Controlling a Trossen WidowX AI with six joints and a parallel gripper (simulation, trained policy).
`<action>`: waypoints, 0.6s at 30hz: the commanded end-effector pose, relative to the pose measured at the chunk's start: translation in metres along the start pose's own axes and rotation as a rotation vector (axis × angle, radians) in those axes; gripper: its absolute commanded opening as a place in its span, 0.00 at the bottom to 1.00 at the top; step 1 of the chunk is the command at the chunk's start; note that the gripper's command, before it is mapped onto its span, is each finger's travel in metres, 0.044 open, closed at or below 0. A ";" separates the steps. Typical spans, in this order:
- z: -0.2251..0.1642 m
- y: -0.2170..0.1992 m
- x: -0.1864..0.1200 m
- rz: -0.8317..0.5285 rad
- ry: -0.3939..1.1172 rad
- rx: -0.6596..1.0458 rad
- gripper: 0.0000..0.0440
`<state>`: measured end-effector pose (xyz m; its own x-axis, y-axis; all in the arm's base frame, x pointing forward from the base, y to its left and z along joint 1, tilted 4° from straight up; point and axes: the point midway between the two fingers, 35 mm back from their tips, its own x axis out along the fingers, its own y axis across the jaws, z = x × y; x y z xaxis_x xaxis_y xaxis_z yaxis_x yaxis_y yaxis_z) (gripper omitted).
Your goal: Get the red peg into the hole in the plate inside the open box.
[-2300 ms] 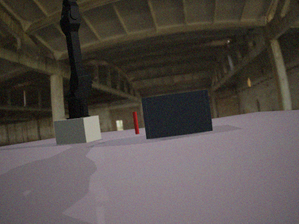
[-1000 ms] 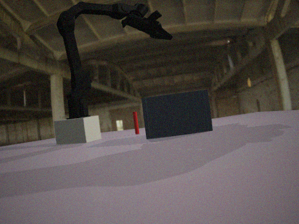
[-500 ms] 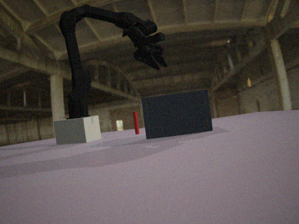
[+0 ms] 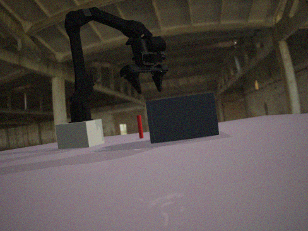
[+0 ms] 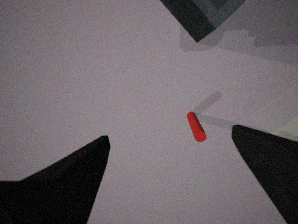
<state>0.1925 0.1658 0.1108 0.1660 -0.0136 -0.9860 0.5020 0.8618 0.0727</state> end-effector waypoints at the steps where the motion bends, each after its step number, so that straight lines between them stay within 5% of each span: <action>1: -0.007 -0.018 0.015 -0.080 0.046 0.085 0.99; 18: -0.024 -0.041 0.075 -0.165 0.114 0.349 0.91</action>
<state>0.1682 0.1435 0.0431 -0.0119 -0.0649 -0.9978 0.7555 0.6531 -0.0514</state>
